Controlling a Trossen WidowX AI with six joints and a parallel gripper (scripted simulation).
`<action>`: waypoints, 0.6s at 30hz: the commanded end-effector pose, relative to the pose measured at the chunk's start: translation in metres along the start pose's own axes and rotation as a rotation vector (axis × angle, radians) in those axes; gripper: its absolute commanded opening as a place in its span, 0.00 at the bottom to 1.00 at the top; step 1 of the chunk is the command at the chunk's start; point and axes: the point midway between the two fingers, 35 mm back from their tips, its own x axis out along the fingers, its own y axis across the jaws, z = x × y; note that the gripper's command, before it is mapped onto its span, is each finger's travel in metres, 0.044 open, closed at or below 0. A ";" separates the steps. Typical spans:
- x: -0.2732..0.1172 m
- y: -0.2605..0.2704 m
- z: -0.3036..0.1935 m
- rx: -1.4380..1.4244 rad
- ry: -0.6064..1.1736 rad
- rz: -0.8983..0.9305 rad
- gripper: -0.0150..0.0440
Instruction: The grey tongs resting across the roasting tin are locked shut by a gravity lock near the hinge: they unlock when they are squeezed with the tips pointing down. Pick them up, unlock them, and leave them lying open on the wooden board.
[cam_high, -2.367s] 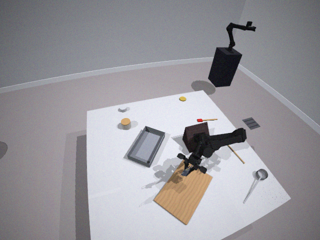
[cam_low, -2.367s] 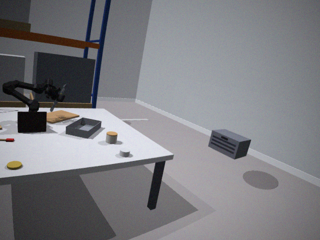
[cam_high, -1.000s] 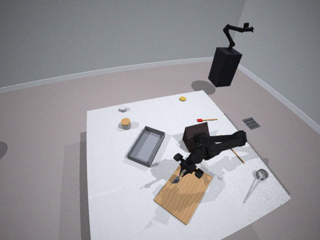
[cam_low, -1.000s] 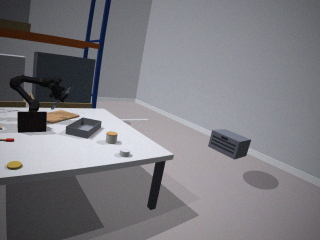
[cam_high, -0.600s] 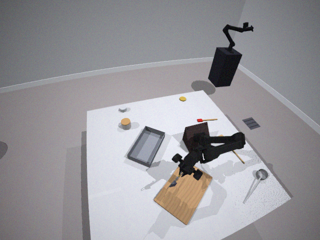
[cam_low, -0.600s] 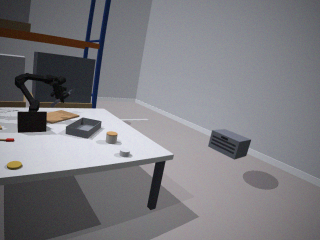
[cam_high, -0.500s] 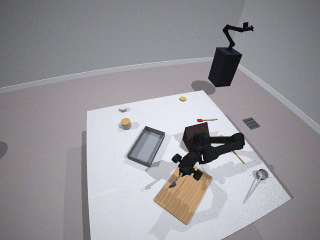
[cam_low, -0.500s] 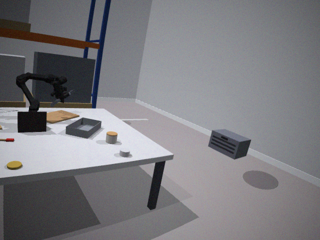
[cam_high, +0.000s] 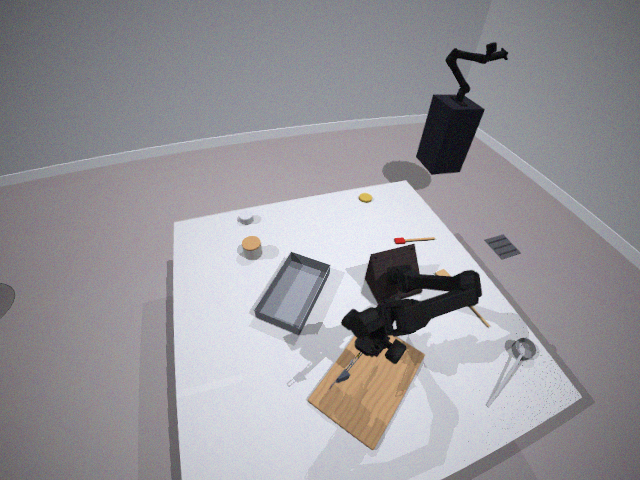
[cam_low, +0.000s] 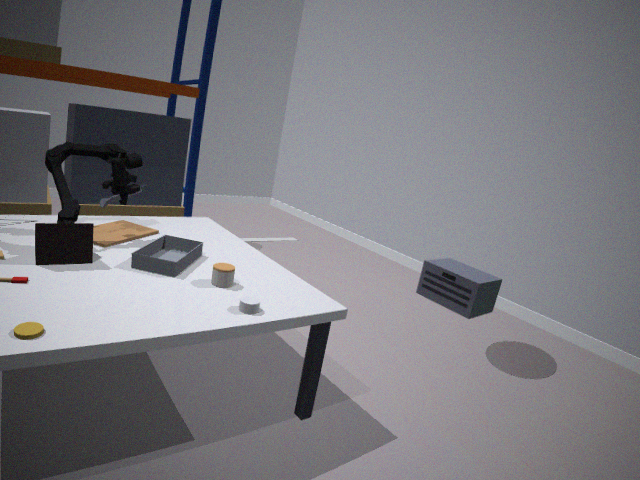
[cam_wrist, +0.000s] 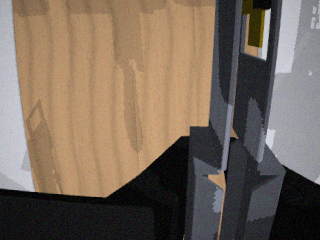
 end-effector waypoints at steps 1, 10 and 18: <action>-0.004 0.003 0.003 -0.004 0.053 0.028 0.00; -0.010 0.009 0.004 -0.003 0.156 0.087 0.00; -0.010 0.009 0.004 -0.003 0.158 0.089 0.00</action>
